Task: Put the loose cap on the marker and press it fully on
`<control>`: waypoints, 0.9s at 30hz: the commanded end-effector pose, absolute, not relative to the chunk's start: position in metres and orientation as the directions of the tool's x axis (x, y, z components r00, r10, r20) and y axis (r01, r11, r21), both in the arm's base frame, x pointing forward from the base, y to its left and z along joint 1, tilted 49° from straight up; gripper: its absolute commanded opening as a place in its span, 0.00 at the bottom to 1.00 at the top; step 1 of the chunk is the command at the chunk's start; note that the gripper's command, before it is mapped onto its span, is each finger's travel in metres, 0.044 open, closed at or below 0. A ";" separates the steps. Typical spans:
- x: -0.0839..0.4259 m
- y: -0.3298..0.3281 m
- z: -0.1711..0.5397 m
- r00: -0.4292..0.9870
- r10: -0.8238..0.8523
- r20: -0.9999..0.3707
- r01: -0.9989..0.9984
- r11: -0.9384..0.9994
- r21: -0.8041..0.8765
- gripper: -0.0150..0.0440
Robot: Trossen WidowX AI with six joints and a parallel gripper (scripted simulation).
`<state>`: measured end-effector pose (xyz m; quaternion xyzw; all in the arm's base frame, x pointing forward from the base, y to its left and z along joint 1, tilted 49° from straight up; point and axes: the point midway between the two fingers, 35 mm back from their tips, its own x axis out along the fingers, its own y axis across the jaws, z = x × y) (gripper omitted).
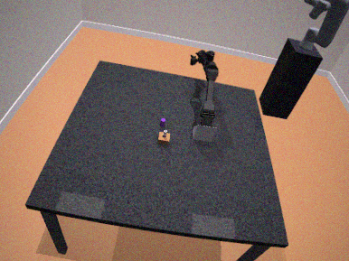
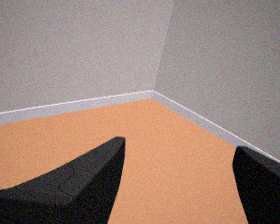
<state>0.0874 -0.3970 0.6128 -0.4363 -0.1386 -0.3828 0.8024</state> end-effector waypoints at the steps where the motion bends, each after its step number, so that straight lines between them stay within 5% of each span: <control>1: 0.122 -0.397 0.605 0.676 -0.497 0.545 0.737 0.439 -0.514 0.67; 16: 0.289 -0.390 0.508 0.779 -0.555 0.292 0.593 0.804 -0.053 0.67; 27: 0.393 -0.332 0.400 0.853 -0.519 -0.058 0.515 0.816 0.264 0.67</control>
